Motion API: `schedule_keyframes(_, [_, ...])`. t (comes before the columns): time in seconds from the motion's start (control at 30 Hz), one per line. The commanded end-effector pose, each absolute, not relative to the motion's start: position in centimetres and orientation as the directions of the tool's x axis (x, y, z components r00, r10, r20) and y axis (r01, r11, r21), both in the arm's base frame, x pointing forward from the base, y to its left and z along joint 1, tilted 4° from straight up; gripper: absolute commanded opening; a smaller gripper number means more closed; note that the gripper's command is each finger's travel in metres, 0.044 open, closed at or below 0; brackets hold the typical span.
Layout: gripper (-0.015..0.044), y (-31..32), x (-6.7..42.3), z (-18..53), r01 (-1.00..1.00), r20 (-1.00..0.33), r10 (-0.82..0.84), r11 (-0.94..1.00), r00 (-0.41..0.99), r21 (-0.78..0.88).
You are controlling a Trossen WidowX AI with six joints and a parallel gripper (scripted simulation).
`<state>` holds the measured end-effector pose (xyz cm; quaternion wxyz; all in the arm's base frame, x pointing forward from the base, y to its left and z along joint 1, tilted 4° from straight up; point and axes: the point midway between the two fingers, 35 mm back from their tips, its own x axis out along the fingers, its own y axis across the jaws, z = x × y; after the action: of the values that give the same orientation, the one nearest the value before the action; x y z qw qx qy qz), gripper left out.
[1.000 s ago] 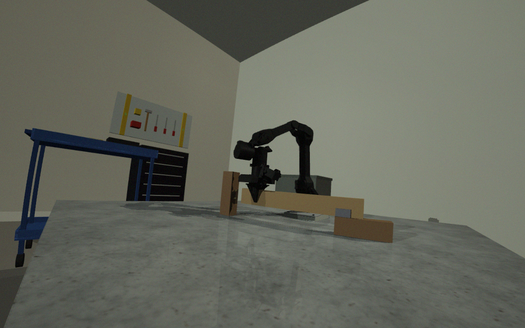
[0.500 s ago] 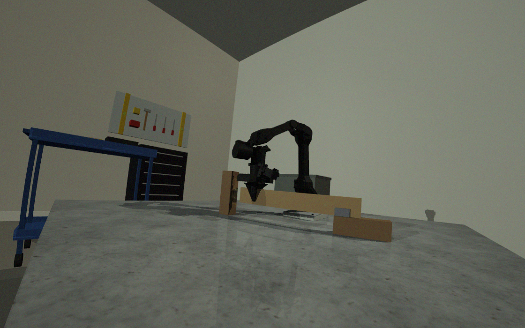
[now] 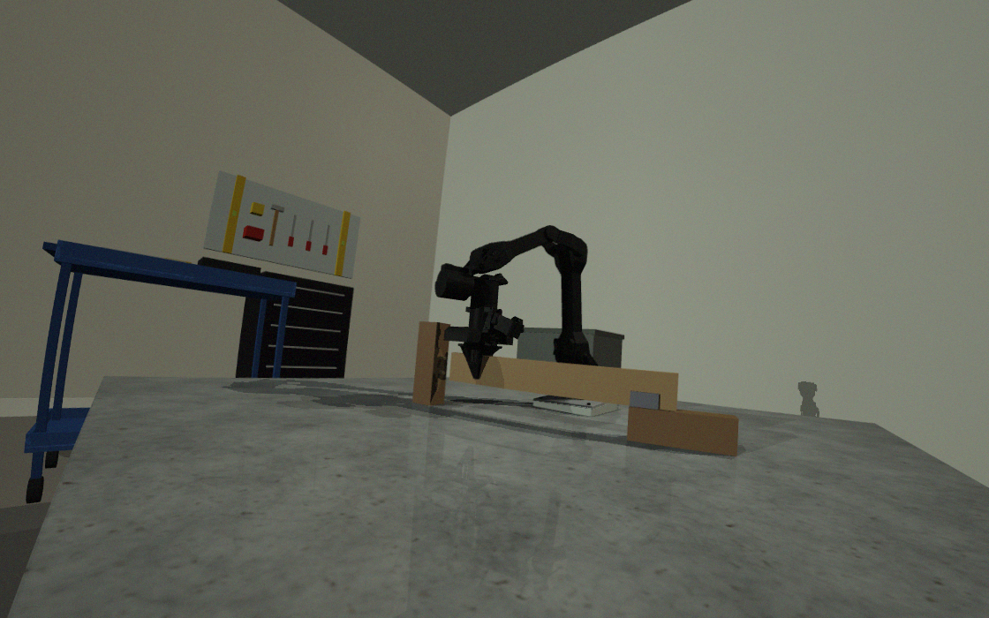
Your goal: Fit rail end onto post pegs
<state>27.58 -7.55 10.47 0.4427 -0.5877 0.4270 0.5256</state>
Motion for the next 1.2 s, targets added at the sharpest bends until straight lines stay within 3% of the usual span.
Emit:
schedule_keyframes(0.0, [0.0000,-7.7,27.8,10.7,-0.966,-0.995,-0.038,-0.246,0.090,-0.078])
schedule_keyframes(1.17, [0.0000,-8.7,28.1,10.7,-0.966,-0.995,-0.039,-0.246,0.090,-0.078])
